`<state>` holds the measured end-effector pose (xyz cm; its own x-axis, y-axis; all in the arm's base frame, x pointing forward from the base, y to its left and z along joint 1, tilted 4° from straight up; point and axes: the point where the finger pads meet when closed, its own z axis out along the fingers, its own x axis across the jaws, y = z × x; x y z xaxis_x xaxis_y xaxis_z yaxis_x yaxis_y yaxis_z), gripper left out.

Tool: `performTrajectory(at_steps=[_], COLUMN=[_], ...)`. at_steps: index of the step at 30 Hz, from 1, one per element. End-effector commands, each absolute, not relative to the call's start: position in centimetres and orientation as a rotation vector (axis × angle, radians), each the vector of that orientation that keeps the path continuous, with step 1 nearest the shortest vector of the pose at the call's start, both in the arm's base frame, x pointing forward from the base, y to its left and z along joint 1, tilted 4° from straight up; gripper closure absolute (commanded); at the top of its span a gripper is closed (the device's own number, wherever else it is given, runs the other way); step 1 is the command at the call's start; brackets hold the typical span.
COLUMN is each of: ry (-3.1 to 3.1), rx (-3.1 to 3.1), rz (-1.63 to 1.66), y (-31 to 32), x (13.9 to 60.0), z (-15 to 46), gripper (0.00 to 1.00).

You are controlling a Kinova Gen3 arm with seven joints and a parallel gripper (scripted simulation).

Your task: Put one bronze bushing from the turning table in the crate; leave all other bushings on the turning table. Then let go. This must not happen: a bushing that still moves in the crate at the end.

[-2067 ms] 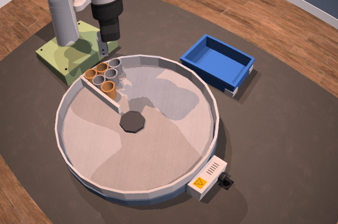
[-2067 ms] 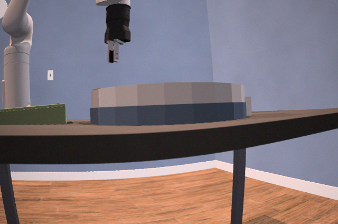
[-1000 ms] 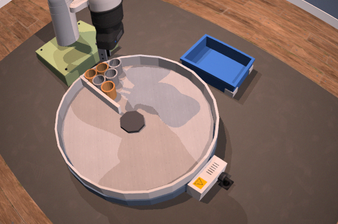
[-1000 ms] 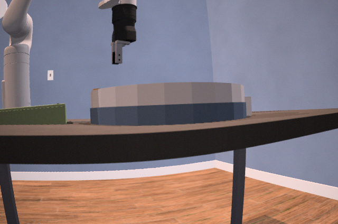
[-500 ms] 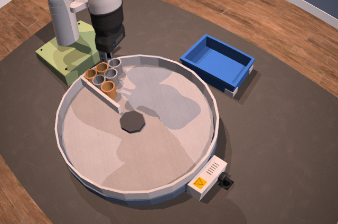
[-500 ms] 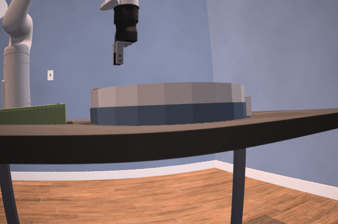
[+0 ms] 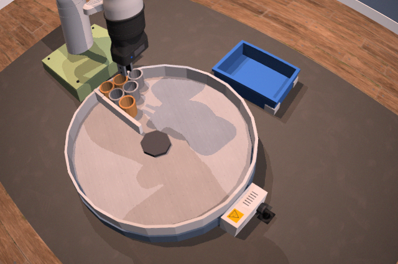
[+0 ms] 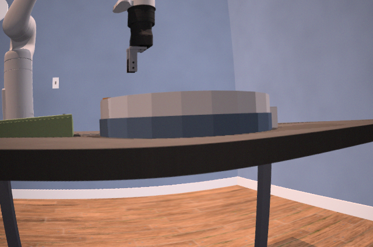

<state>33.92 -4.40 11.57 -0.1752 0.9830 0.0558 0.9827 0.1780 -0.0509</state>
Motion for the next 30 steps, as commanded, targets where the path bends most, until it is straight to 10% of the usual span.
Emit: performTrajectory(at_steps=[1,30], ry=[-2.257,-1.876], rx=[-2.079,-2.432], rz=[0.013,0.032], y=[-4.62,-5.04], x=[34.22,34.97], z=[11.41,10.90], gripper=[0.66,0.66])
